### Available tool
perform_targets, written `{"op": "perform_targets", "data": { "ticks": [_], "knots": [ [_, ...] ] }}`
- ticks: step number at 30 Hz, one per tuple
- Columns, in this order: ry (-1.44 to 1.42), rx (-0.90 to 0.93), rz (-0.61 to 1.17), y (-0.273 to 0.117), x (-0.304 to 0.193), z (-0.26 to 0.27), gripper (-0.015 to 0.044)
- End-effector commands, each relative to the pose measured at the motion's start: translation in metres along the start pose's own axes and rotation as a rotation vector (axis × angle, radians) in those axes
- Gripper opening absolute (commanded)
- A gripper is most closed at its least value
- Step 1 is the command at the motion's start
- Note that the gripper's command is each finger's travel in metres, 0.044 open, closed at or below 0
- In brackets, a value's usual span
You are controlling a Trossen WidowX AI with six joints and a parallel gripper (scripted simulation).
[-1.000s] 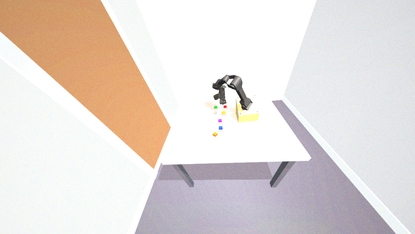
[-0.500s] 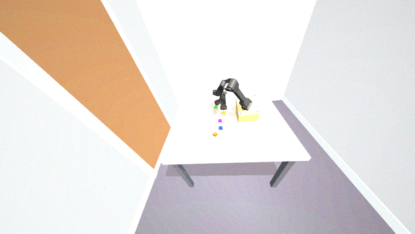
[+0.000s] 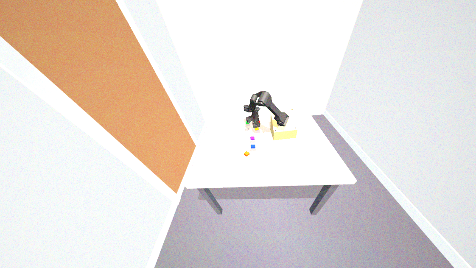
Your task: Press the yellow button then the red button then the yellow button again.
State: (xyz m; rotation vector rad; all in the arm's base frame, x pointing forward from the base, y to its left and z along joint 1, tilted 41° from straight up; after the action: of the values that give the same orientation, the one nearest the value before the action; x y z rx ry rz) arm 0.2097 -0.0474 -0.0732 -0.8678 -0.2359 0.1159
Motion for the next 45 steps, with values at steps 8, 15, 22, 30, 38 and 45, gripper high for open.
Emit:
{"op": "perform_targets", "data": {
  "ticks": [8,15,22,30,38,45],
  "knots": [
    [0.013,0.015,0.007,0.018,-0.005,0.003,0.0020],
    [0.013,0.015,0.007,0.018,-0.005,0.003,0.0020],
    [0.013,0.015,0.007,0.018,-0.005,0.003,0.0020],
    [0.005,0.007,0.003,0.005,-0.002,0.001,0.0020],
    [0.013,0.014,0.008,-0.017,-0.004,0.002,0.0020],
    [0.020,-0.032,0.014,-0.043,0.065,0.064,0.0204]
  ]
}}
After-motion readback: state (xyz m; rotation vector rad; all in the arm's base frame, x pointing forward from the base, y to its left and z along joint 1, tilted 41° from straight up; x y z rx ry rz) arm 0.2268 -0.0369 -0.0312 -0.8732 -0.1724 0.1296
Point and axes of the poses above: the point midway between the two fingers, 35 mm back from their tips, its own y axis out along the fingers, its own z axis across the jaws, x = y × z, the point moved 4 cm from there along -y, back along the fingers, and after that the axes turned 14 degrees about -y, right-handed, at the moved point
